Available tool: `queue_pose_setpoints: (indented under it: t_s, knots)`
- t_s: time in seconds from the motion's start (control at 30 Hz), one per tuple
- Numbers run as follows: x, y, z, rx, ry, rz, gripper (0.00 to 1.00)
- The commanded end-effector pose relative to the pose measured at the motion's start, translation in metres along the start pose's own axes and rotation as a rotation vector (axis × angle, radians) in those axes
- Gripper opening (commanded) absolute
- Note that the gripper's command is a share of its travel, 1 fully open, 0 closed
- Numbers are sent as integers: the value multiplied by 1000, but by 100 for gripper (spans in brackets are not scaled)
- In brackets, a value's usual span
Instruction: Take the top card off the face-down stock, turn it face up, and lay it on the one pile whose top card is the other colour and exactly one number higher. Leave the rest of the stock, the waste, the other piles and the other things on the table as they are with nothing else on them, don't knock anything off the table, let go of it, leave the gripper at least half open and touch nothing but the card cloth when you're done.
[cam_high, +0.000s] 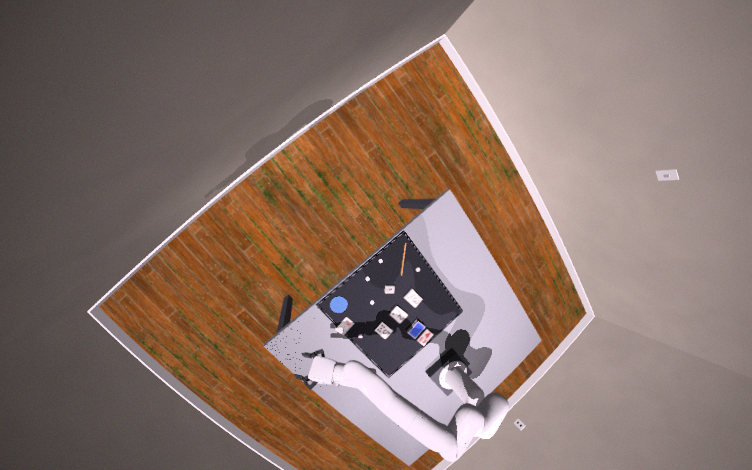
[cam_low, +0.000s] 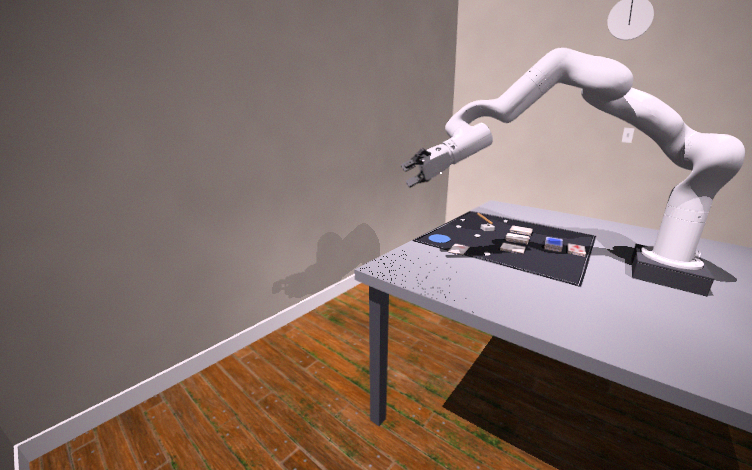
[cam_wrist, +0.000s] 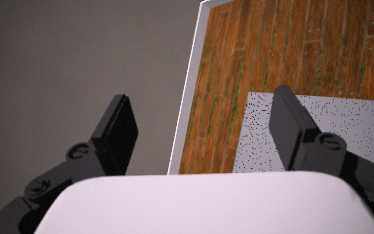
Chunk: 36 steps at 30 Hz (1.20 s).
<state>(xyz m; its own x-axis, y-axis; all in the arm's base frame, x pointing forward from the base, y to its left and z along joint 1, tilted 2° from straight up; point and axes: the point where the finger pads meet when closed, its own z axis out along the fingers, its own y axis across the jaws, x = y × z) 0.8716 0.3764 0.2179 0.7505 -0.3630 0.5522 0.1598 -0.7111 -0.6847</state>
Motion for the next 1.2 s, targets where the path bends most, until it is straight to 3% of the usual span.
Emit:
queue_pose_setpoints:
  t_s: [0.0, 0.63, 0.77, 1.0, 1.03, 1.1, 1.17]
  knots:
    - [2, -2, 0, 2, 2, -1, 100]
    - [2, 6, -4, -12, 4, 12, 100]
    - [6, 63, -33, -123, 23, 115, 100]
    - [1, 128, -73, -255, 41, 238, 100]
    - [-2, 147, -87, -296, 45, 277, 100]
    - [-2, 147, -87, -296, 45, 277, 100]
    - [-11, 181, -114, -371, 53, 347, 100]
